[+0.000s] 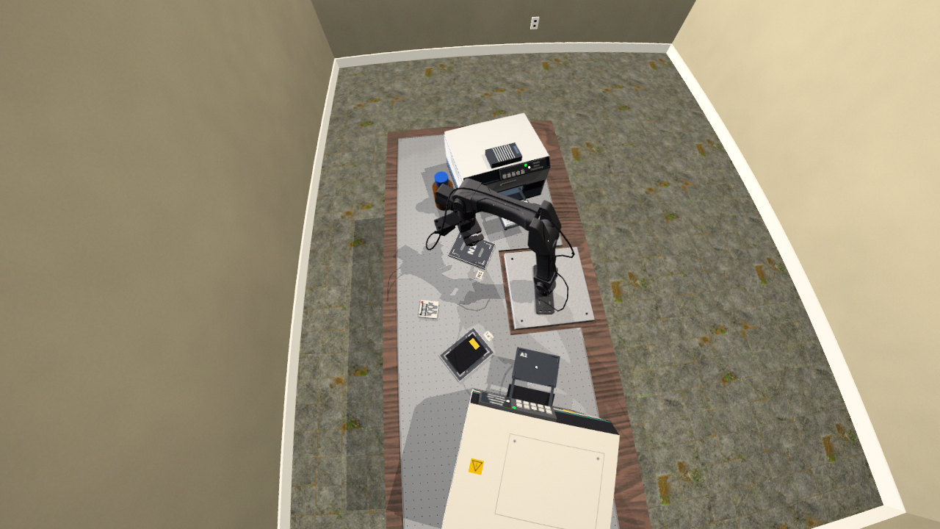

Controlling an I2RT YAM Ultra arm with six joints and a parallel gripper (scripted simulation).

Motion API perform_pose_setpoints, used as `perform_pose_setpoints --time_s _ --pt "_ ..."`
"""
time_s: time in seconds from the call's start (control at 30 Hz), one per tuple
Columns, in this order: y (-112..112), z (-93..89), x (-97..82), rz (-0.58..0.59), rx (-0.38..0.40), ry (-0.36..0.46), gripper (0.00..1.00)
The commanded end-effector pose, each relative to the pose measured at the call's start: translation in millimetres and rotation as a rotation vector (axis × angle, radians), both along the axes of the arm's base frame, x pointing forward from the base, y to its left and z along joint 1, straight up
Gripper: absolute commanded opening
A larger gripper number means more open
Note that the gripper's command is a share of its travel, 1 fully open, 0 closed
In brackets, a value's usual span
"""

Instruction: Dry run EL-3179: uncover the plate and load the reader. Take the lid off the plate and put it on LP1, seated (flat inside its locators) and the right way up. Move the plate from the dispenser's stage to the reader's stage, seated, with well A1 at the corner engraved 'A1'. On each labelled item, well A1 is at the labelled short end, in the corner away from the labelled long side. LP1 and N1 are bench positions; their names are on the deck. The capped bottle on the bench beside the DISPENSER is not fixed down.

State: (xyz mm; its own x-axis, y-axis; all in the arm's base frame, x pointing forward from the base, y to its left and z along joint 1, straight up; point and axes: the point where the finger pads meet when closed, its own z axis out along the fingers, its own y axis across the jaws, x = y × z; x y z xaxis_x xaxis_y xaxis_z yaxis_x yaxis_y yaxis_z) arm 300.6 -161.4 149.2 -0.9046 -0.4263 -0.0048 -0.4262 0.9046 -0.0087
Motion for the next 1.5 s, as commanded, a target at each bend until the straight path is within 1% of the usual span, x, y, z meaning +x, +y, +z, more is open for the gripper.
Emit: perform_pose_setpoints --time_s 0.0,0.17,0.2,0.23,0.4,0.47,0.6,0.63,0.77,0.83,0.9,0.97,1.03,1.17,1.23,1.47 --pt "-4.8 4.0 -14.3 0.020 0.010 0.005 1.00" --pt "-20.0 6.0 -26.3 0.004 0.010 0.005 1.00" --pt "-24.9 10.4 -26.0 0.004 0.001 -0.009 1.00" --pt "-27.9 10.8 -28.5 0.004 0.001 -0.009 1.00" --pt "-39.7 8.1 -45.1 -0.011 0.011 0.005 1.00" --pt "-39.7 8.1 -45.1 -0.011 0.011 0.005 1.00" --pt "-50.5 9.7 -56.1 -0.011 0.011 0.004 1.00" --pt "-55.0 13.4 -57.1 -0.027 0.002 -0.005 1.00" --pt "-62.7 11.2 -71.4 -0.027 0.012 0.005 1.00" --pt "-70.5 16.6 -74.5 -0.027 -0.001 -0.009 1.00" --pt "-72.2 12.9 -83.6 -0.043 0.011 0.003 1.00" --pt "-76.3 13.2 -90.2 -0.043 0.013 0.004 1.00" --pt "-76.3 13.2 -90.2 -0.043 0.013 0.004 1.00" --pt "-84.5 14.5 -103.4 -0.058 0.013 0.004 1.00" --pt "-91.2 19.5 -108.0 -0.058 0.000 -0.007 1.00" --pt "-100.8 17.5 -134.2 -0.074 0.014 0.003 1.00"
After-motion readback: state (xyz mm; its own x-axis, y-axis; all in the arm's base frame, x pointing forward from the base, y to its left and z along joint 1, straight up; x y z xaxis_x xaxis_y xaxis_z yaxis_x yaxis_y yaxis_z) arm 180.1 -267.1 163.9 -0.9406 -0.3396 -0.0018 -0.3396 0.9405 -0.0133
